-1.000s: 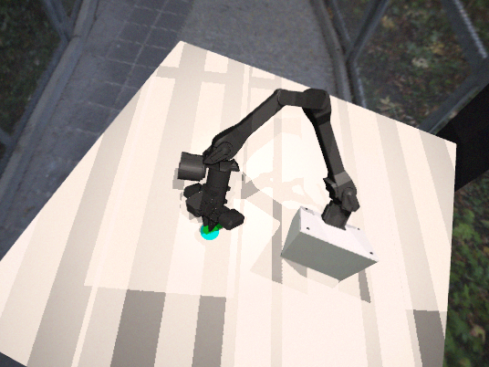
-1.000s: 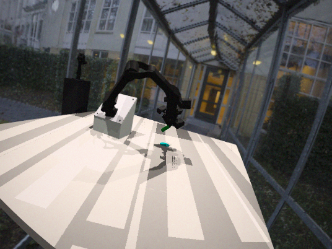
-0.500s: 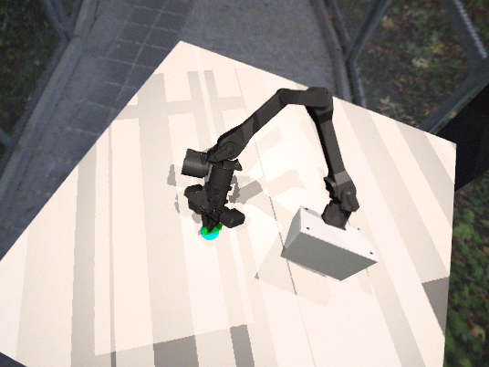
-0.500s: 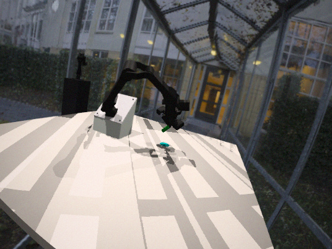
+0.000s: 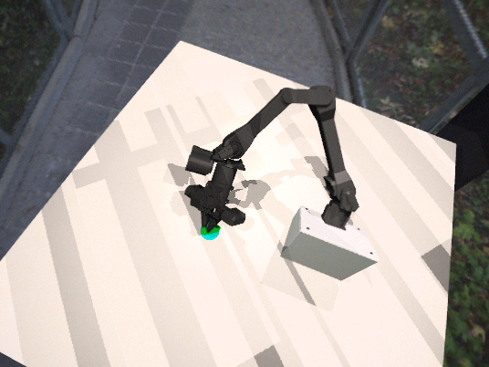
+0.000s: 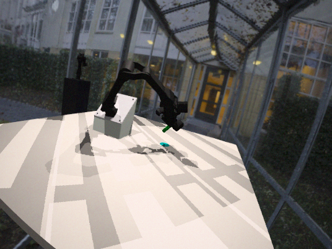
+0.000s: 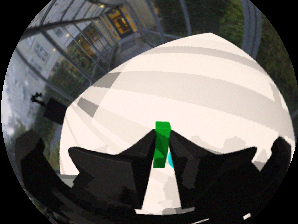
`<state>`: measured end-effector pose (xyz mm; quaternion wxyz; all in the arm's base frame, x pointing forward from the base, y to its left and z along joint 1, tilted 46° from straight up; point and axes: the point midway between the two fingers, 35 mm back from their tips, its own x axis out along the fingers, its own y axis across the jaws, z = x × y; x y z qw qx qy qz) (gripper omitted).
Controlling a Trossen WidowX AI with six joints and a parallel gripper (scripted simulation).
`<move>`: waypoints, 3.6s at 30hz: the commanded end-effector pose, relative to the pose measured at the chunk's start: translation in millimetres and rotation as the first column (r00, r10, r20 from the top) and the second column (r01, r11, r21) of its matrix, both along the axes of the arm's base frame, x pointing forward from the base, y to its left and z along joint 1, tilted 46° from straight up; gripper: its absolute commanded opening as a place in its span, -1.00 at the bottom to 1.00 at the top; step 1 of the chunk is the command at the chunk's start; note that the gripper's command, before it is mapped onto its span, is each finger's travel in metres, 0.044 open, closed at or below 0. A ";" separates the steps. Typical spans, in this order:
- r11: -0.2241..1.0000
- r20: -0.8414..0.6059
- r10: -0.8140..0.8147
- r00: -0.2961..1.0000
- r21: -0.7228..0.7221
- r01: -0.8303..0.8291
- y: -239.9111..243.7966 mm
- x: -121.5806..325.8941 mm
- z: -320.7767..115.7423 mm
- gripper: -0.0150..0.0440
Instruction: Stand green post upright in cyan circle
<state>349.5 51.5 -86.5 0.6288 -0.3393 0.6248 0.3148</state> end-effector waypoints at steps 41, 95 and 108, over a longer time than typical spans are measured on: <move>0.965 0.198 0.057 0.979 0.242 -0.105 -3.7 -1.2 9.7 -0.42; 0.864 0.527 0.111 0.842 0.368 -0.344 -10.3 -9.4 43.7 -0.42; 0.840 0.599 0.121 0.792 0.364 -0.403 -11.7 -13.6 53.3 -0.42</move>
